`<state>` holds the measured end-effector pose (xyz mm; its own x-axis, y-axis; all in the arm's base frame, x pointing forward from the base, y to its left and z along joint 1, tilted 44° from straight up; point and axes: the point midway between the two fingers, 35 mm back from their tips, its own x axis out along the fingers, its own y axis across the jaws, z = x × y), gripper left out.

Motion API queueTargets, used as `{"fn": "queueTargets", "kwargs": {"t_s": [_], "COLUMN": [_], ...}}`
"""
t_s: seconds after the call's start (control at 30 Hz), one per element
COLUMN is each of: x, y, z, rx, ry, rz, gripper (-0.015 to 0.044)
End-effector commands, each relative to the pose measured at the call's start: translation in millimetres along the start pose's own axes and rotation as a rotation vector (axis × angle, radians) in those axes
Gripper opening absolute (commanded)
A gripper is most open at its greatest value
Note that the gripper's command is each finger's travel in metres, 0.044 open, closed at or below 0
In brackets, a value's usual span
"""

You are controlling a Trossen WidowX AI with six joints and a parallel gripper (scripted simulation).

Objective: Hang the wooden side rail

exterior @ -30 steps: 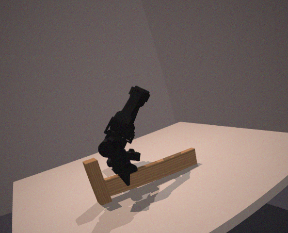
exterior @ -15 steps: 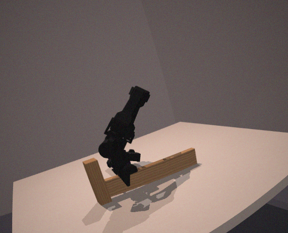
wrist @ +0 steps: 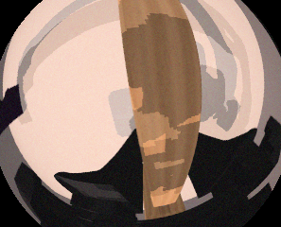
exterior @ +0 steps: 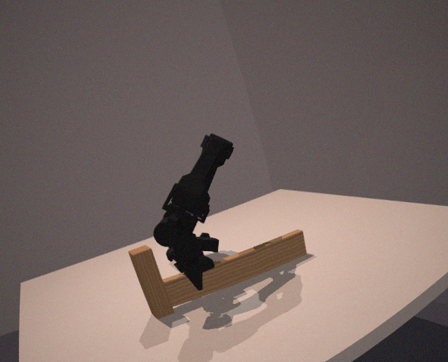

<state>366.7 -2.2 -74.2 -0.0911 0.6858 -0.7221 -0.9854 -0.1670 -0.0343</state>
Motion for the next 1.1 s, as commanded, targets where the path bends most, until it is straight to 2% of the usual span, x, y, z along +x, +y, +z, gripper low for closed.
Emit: {"fn": "queueTargets", "kwargs": {"t_s": [0.0, 0.3, 0.7, 0.87, 1.07], "x": [-2.0, -0.6, 0.8, -25.7, -39.2], "y": [-0.3, -0.3, 0.3, 0.2, 0.8], "z": [-2.7, -2.7, -0.2, -0.6, -0.5], "rx": [0.004, 0.004, 0.001, 0.003, 0.004], "ry": [0.005, 0.005, 0.0, 0.005, 0.007], "rz": [-0.009, -0.009, 0.0, -0.006, -0.008], "gripper": [0.0, 0.0, 0.0315, 0.044, 0.044]}}
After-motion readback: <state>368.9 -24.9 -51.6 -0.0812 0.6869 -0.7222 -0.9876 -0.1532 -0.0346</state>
